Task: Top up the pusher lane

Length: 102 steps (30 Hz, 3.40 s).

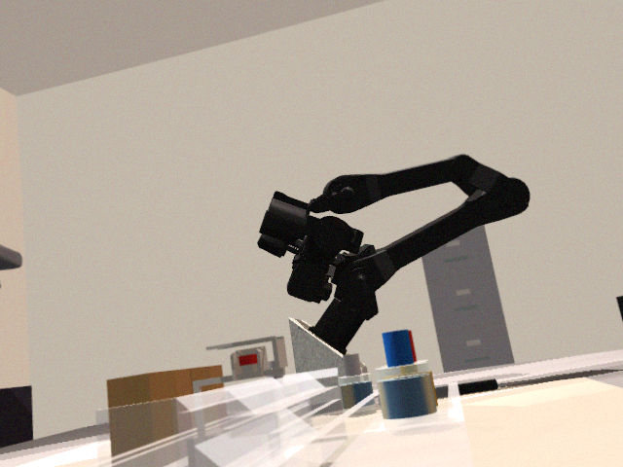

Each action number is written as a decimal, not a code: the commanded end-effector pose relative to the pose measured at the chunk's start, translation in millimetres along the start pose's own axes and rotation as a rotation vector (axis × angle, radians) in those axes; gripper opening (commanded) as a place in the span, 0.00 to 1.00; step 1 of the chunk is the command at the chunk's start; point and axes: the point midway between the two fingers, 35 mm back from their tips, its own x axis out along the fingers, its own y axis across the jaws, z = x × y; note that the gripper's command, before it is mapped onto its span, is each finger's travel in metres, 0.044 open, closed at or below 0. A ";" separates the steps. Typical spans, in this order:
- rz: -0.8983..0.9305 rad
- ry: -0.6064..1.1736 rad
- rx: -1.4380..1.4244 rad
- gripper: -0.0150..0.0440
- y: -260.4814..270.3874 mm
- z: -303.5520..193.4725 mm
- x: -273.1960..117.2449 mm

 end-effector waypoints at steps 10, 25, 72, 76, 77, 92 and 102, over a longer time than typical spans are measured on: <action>-0.165 -0.561 0.210 1.00 -80.4 59.1 -80.5; 0.556 -1.328 -0.039 1.00 -10.3 122.7 -297.0; 0.748 -1.361 -0.107 1.00 62.1 183.6 -335.0; 0.748 -1.361 -0.107 0.82 62.1 183.6 -335.0; 0.748 -1.361 -0.107 0.78 62.1 183.6 -335.0; 0.745 -1.362 -0.104 0.31 56.0 177.9 -336.3; 0.738 -1.361 -0.095 0.25 18.3 133.2 -338.3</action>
